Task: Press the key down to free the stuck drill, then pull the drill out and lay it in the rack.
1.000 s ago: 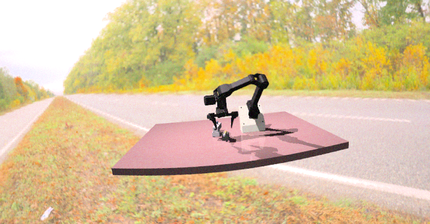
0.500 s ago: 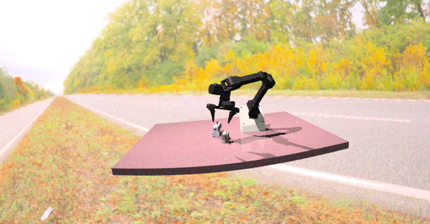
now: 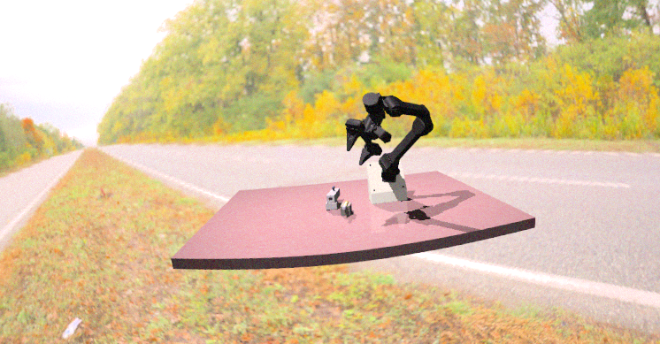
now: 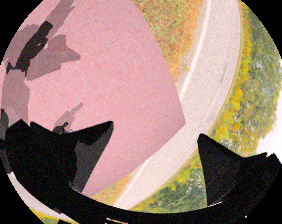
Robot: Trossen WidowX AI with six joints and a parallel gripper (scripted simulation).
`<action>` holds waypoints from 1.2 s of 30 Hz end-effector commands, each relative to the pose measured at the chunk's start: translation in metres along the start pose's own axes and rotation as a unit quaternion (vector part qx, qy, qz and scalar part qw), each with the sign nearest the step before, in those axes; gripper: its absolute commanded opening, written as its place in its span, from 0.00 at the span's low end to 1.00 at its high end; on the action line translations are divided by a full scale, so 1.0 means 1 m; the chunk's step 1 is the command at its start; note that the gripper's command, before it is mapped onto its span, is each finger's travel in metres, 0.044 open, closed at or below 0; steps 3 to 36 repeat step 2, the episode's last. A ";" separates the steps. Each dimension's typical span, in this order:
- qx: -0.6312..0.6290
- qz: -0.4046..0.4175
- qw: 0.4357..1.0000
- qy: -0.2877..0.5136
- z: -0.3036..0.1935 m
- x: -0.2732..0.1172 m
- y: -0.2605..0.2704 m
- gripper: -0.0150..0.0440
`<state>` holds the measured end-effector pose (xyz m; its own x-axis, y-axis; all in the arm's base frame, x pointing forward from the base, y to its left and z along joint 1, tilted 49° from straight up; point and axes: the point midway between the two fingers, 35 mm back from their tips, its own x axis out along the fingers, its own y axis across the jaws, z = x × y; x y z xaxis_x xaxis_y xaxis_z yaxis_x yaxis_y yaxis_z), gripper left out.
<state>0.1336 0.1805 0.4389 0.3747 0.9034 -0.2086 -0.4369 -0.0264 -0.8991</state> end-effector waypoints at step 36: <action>-0.092 -0.101 0.990 -0.022 0.051 -0.055 -0.031 1.00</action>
